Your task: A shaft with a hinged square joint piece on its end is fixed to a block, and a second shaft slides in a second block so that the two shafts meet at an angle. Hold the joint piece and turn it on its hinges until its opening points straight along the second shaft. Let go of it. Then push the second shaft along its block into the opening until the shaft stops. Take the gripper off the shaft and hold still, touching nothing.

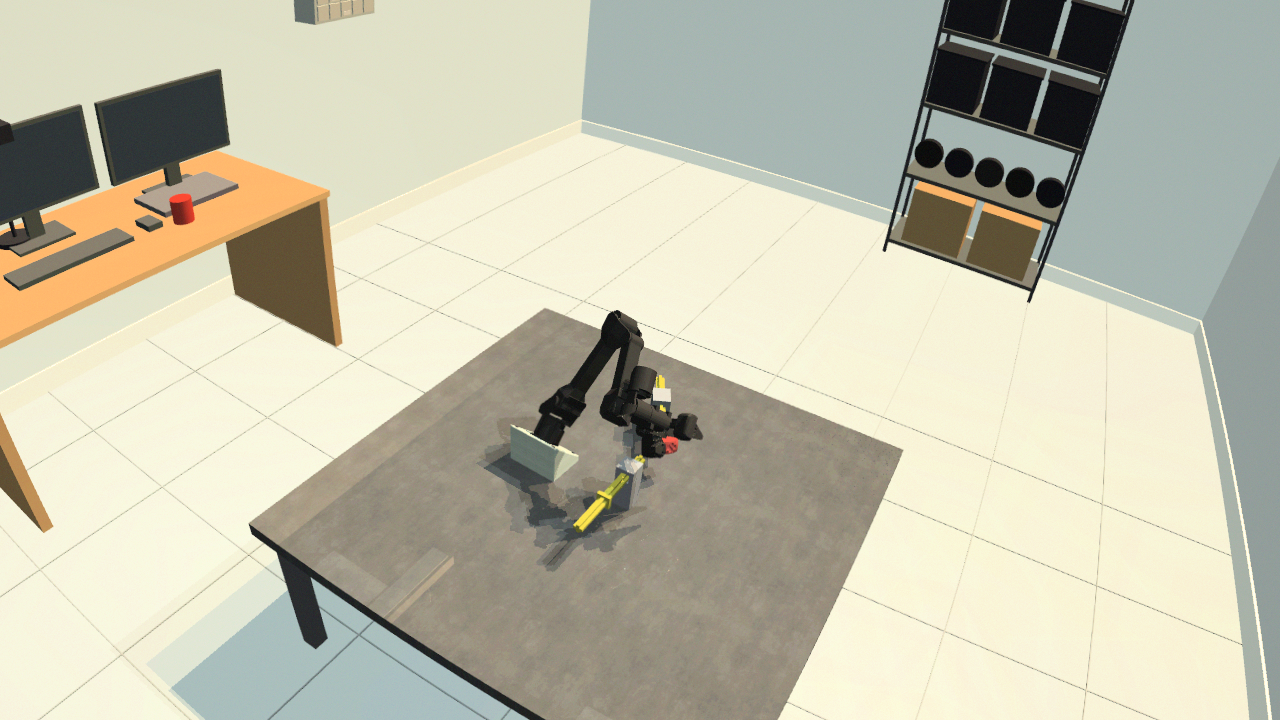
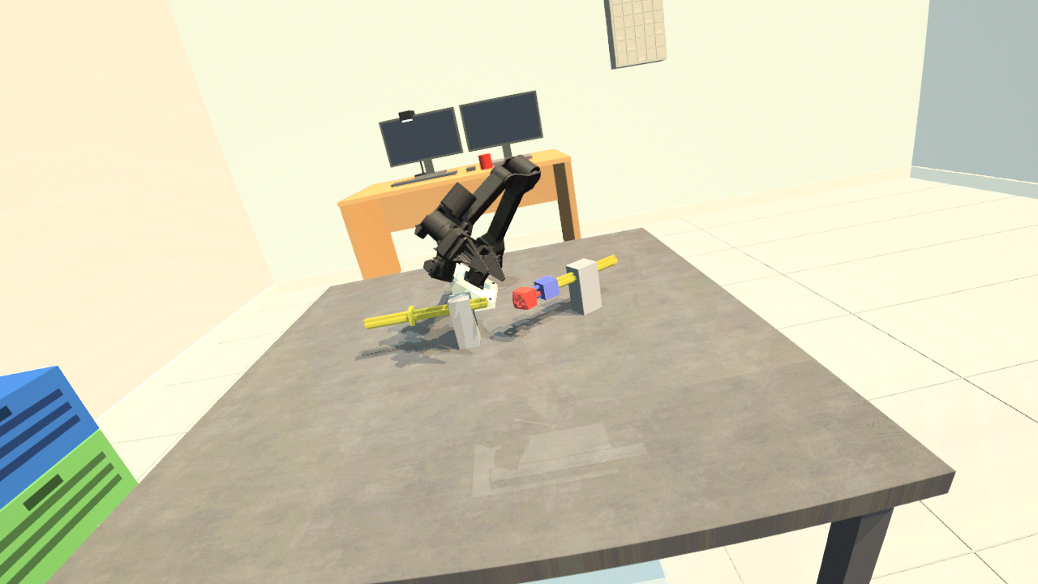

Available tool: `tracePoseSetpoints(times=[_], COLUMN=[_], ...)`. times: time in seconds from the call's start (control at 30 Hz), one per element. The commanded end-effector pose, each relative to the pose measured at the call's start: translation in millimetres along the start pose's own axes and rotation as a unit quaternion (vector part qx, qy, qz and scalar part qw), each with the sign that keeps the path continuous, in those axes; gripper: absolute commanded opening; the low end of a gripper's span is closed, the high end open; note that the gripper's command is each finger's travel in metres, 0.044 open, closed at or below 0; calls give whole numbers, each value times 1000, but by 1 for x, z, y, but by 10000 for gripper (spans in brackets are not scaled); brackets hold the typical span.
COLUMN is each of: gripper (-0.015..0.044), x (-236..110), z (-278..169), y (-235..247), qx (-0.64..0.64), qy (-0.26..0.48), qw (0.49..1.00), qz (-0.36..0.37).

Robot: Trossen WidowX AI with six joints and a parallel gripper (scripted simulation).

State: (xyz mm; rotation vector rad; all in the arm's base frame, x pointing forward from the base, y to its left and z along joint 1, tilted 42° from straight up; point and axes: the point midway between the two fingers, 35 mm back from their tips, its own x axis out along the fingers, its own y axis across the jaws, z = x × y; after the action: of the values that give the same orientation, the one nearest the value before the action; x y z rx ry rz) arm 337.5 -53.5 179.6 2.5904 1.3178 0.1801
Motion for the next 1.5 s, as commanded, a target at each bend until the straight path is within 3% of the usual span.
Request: tracePoseSetpoints(times=[0.0, 0.7, 1.07, 1.47], gripper=[440, 440, 440, 440], x=[2, 15, 20, 26], z=[-1, 4, 10, 18], y=[8, 50, 70, 85], qx=[47, 326, 492, 658], qy=[1, 19, 24, 30], qw=[999, 941, 863, 741], qz=[8, 86, 110, 132])
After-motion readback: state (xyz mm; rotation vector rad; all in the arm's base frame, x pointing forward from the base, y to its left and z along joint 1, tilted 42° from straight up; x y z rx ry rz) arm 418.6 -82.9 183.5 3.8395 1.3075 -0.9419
